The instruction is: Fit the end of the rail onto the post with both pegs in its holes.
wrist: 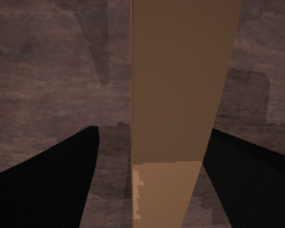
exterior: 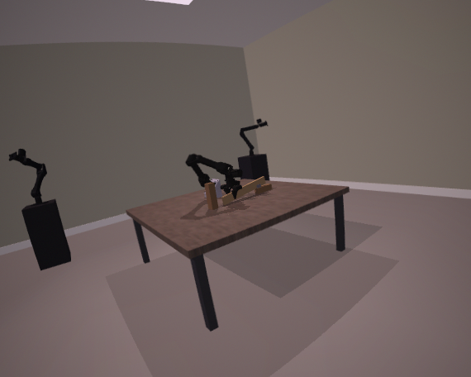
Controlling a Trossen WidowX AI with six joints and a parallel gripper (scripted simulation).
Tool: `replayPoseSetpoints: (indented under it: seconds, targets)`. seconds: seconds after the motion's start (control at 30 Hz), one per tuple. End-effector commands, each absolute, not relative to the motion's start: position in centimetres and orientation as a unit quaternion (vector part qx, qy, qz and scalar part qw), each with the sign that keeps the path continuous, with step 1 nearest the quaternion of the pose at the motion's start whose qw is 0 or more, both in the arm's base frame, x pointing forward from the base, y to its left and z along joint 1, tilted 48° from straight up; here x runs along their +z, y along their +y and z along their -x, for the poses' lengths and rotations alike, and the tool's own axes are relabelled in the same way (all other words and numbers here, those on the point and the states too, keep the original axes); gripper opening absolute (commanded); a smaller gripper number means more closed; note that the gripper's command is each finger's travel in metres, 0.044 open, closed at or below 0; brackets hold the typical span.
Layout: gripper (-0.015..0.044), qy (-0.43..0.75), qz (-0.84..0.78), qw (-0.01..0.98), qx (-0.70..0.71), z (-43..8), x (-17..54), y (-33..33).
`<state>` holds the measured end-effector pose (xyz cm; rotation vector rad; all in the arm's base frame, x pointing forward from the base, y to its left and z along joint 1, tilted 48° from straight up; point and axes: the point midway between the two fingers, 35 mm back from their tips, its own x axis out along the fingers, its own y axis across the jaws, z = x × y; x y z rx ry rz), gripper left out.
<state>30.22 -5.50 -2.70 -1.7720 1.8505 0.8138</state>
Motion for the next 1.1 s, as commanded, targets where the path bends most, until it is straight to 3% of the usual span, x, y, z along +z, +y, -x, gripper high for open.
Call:
replayPoseSetpoints:
  seconds: [0.0, 0.13, 0.43, 1.07]
  targets:
    - [0.0177, 0.671, 0.643, 0.220, 0.296, -30.13, -2.88, -5.58]
    - [0.0072, 0.671, 0.643, 0.220, 0.296, -30.13, -2.88, -5.58]
    - [0.0000, 0.671, 0.643, 0.220, 0.296, -30.13, -2.88, -5.58]
    - [0.0000, 0.671, 0.643, 0.220, 0.296, -30.19, -2.51, -5.22]
